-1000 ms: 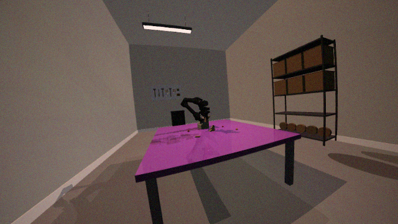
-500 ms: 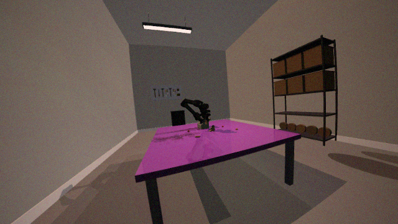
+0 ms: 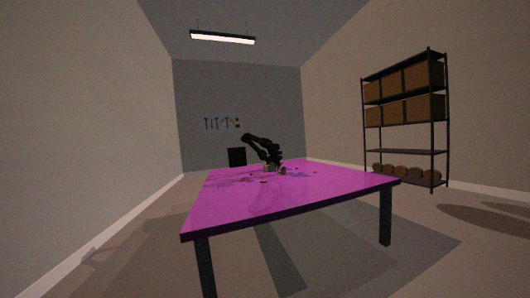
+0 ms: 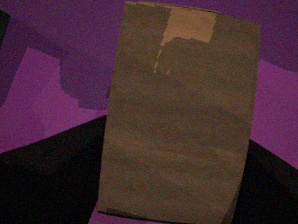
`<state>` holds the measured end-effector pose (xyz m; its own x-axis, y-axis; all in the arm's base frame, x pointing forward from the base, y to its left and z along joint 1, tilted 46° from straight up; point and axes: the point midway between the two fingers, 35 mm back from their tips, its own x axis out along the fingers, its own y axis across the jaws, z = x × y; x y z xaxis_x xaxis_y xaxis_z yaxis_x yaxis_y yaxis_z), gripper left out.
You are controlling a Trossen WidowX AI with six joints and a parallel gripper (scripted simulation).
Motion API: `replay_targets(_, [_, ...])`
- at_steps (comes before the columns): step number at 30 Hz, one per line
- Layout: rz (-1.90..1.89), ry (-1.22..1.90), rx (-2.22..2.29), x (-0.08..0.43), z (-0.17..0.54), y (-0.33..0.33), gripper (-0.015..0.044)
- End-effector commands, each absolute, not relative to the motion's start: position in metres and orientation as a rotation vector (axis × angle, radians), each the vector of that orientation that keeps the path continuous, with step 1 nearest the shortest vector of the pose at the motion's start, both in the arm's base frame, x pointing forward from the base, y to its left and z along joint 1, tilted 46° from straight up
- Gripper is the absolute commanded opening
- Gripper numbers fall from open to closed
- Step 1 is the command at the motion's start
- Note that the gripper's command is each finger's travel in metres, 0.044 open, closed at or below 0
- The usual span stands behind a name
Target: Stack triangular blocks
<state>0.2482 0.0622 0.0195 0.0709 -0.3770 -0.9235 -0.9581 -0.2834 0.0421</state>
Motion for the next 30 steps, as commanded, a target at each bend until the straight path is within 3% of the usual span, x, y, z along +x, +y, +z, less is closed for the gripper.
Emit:
replay_targets(1, [1.206, 1.338, -1.741, 0.2479, 0.0021, 0.0541, 0.0])
replay_targets(30, [1.205, 1.326, -1.754, 0.2493, -0.0039, 0.0518, 0.0])
